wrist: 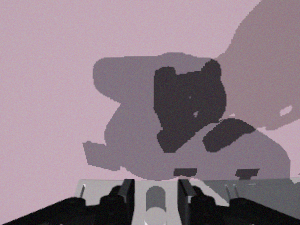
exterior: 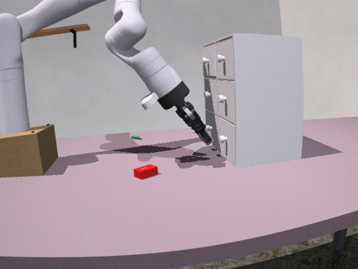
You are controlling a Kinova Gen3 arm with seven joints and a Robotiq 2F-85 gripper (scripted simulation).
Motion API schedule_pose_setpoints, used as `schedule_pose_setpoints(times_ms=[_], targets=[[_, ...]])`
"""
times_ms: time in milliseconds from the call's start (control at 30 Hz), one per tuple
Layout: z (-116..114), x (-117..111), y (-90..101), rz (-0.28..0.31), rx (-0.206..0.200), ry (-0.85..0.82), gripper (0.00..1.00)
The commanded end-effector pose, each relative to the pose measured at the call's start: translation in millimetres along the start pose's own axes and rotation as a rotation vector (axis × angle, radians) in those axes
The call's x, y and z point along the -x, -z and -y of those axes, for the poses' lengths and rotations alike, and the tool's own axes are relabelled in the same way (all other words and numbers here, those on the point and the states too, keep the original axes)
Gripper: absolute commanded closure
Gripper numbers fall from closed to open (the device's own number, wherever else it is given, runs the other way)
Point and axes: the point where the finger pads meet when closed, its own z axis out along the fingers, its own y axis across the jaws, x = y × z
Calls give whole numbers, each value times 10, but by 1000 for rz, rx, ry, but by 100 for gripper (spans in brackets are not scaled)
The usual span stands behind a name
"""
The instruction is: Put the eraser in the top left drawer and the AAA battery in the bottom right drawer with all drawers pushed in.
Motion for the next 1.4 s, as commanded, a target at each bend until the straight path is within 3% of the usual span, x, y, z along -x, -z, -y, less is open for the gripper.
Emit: schedule_pose_setpoints(times_ms=[0,667,1367], targets=[[0,22,-3,2,0,0,67],[0,246,-159,2,0,0,67],[0,294,-193,2,0,0,67]])
